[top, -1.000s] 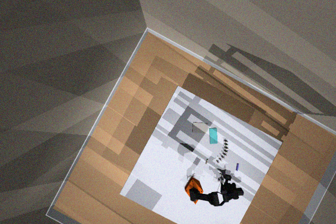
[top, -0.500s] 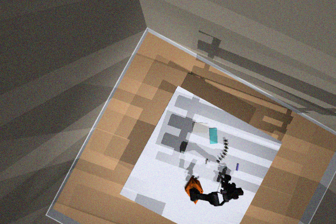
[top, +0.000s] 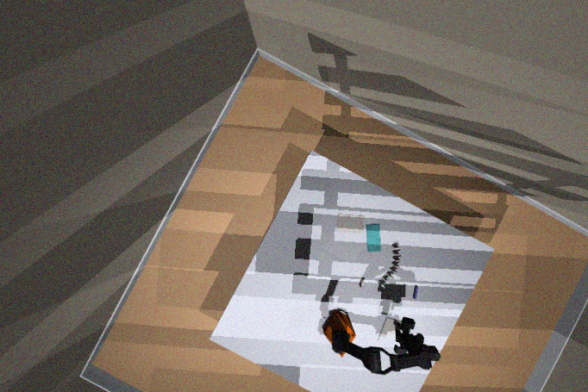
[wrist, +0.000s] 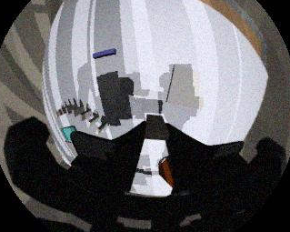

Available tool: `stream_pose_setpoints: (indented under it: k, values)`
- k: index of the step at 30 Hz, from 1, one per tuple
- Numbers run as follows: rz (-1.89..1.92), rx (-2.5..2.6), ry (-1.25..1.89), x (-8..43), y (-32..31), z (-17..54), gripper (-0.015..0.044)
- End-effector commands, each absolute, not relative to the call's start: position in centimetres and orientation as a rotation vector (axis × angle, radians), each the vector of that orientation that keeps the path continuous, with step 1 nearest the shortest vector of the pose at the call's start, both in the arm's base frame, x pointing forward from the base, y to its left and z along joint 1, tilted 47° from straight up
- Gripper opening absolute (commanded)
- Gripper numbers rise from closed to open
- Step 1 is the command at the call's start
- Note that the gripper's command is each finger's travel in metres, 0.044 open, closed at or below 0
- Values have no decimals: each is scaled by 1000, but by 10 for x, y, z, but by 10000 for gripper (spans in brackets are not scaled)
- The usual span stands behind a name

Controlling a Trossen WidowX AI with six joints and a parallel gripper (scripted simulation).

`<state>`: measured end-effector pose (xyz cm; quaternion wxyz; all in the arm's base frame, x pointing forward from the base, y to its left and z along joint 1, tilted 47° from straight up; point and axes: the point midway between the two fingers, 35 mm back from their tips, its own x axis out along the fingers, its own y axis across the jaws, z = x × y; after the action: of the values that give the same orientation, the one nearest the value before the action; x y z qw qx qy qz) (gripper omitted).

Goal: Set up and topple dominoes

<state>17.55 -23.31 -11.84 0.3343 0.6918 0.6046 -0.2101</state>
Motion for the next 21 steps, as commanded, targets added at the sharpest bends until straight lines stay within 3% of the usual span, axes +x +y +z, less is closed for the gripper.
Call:
stream_pose_setpoints:
  k: [1, 6, 15, 21]
  values:
    - [-549, 1784, 1568, 168, -256, -89, 107]
    - [-534, 1770, 1568, 170, -256, -88, 107]
    - [165, 1096, 1465, 265, -197, -4, 107]
    - [277, 980, 1429, 278, -183, 10, 107]
